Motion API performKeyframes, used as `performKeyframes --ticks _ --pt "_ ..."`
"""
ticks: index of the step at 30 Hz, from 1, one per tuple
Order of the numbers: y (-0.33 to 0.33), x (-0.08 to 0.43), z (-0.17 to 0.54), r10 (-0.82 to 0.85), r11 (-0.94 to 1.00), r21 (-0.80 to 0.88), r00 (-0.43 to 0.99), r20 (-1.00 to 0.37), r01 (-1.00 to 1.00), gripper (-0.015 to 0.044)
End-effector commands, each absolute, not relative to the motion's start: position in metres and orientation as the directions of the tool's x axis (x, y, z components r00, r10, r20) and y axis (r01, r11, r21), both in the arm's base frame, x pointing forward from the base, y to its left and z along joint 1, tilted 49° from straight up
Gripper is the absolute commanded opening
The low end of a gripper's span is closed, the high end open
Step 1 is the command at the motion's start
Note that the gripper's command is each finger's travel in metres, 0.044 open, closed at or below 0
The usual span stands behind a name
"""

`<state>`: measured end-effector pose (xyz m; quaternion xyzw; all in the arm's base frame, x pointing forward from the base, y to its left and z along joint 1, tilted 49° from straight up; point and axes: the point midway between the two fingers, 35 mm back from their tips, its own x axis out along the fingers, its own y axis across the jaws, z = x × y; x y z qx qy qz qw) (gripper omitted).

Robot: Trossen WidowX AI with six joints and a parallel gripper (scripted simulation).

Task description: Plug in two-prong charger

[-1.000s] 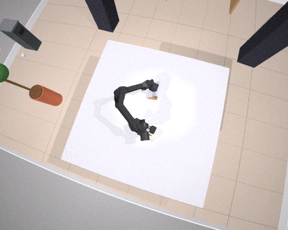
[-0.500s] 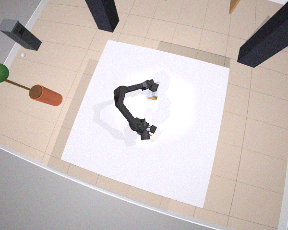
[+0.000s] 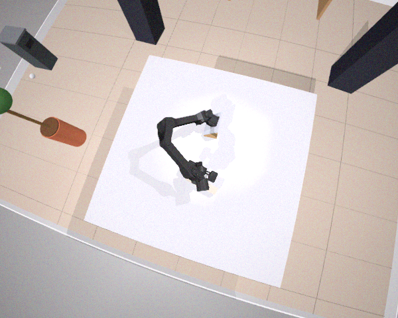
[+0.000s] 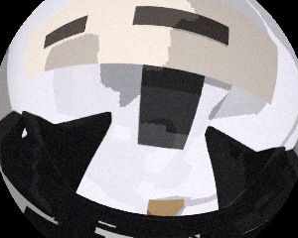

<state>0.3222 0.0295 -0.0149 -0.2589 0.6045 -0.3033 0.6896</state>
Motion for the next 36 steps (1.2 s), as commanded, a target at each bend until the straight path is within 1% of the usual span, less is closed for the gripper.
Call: performKeyframes --ticks 1,36 --pt "0.031 0.318 -0.014 -0.727 0.686 -0.718 0.092 -0.68 0.114 0.044" --pt "0.028 0.279 -0.023 -0.728 0.686 -0.719 0.092 -0.68 0.114 0.044"
